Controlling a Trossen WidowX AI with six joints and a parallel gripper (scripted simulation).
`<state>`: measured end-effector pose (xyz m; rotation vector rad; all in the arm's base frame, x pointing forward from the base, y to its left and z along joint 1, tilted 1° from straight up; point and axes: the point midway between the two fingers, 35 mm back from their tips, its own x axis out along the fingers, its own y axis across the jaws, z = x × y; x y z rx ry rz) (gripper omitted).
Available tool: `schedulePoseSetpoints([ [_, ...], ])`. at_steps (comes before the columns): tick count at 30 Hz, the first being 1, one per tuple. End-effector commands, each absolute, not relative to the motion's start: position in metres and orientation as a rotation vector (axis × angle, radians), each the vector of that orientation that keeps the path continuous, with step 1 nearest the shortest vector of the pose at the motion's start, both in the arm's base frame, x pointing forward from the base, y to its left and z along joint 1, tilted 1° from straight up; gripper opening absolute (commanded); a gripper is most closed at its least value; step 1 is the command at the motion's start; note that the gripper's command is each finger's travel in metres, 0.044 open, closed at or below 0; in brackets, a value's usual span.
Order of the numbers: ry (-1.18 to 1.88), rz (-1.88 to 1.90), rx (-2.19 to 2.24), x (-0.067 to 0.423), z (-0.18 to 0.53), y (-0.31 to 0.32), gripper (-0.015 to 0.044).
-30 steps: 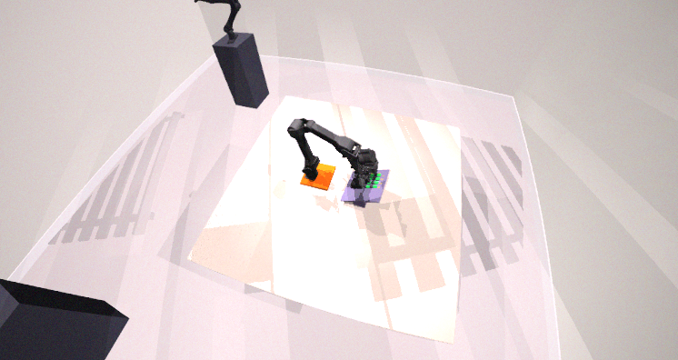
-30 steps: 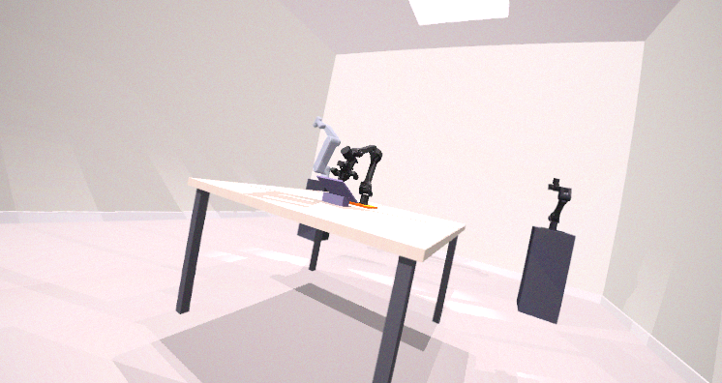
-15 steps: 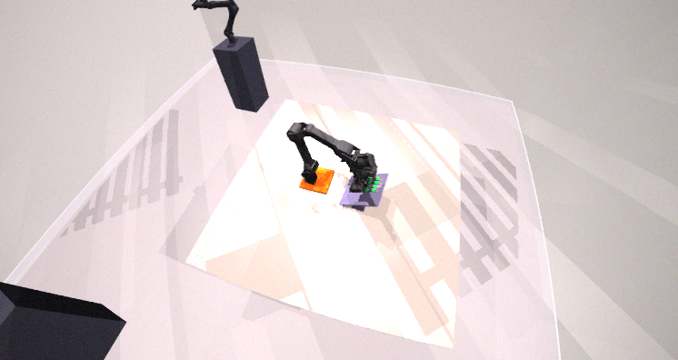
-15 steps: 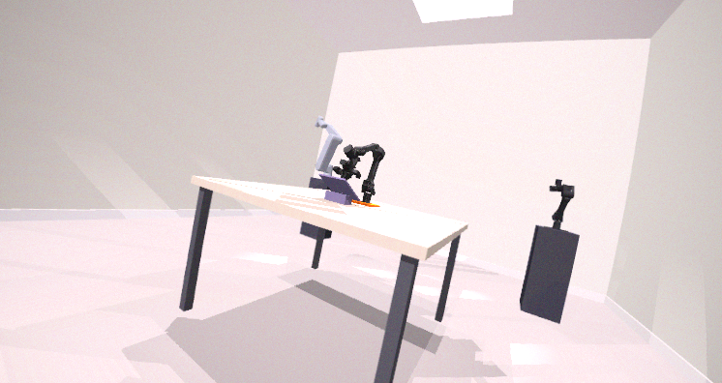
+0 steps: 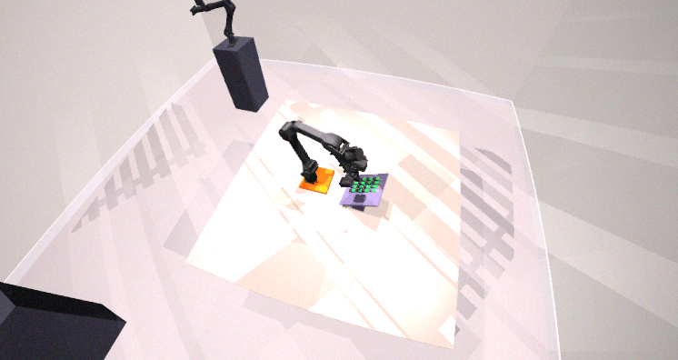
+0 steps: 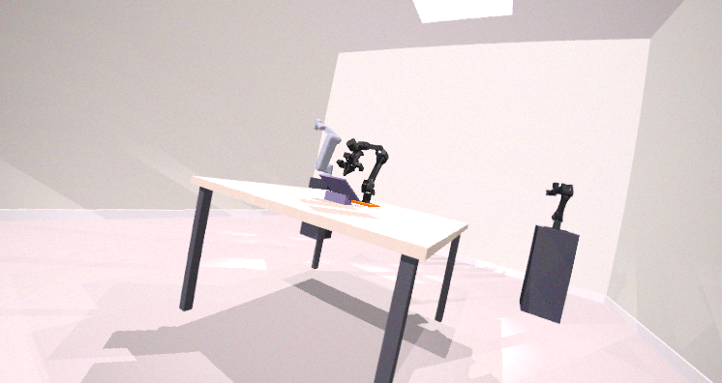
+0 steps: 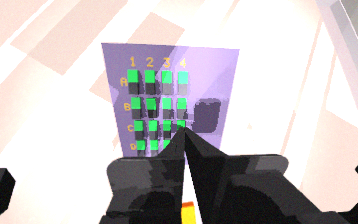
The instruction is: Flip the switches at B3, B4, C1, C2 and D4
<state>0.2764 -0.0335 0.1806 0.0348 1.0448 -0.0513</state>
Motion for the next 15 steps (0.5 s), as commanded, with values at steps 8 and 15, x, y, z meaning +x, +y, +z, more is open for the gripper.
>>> schedulePoseSetpoints([
  [8,1.019,-0.044,0.032,0.287,0.146,-0.039,0.0],
  [15,1.019,-0.044,0.032,0.292,0.138,-0.039,0.0],
])
